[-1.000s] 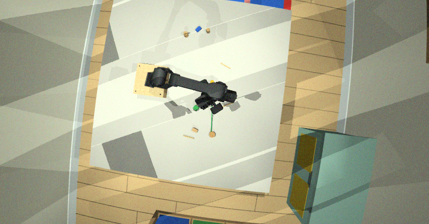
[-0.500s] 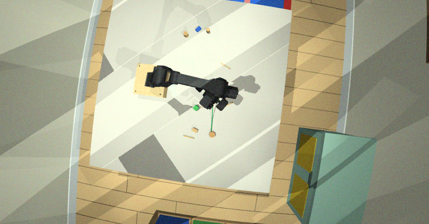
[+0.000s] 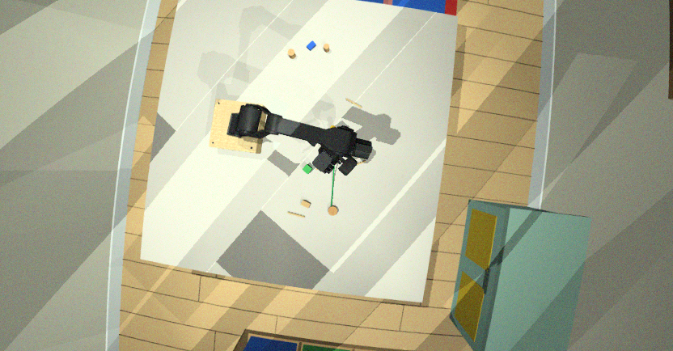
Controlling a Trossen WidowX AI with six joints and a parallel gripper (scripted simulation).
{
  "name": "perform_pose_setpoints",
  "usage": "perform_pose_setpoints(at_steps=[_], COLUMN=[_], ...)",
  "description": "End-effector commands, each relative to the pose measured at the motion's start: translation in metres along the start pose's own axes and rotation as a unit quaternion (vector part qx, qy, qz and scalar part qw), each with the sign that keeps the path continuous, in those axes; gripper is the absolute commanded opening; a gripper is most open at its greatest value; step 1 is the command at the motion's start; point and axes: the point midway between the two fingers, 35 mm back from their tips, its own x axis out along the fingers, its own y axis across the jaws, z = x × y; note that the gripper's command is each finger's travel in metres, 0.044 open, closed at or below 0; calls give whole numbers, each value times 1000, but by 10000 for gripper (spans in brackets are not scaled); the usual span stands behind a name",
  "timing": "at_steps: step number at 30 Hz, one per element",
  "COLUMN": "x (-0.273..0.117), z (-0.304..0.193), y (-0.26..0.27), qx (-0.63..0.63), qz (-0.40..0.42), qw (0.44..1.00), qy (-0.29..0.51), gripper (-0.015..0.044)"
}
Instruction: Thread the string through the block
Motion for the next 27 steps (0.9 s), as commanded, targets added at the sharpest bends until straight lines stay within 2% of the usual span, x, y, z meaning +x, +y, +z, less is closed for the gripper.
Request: perform_pose_setpoints(at_steps=[1,27], x=[5,39], z=[-1,0], y=[0,5], qx=[-3,-7], qz=[-3,-4], qw=[1000,997], qy=[10,74], gripper=[0,0])
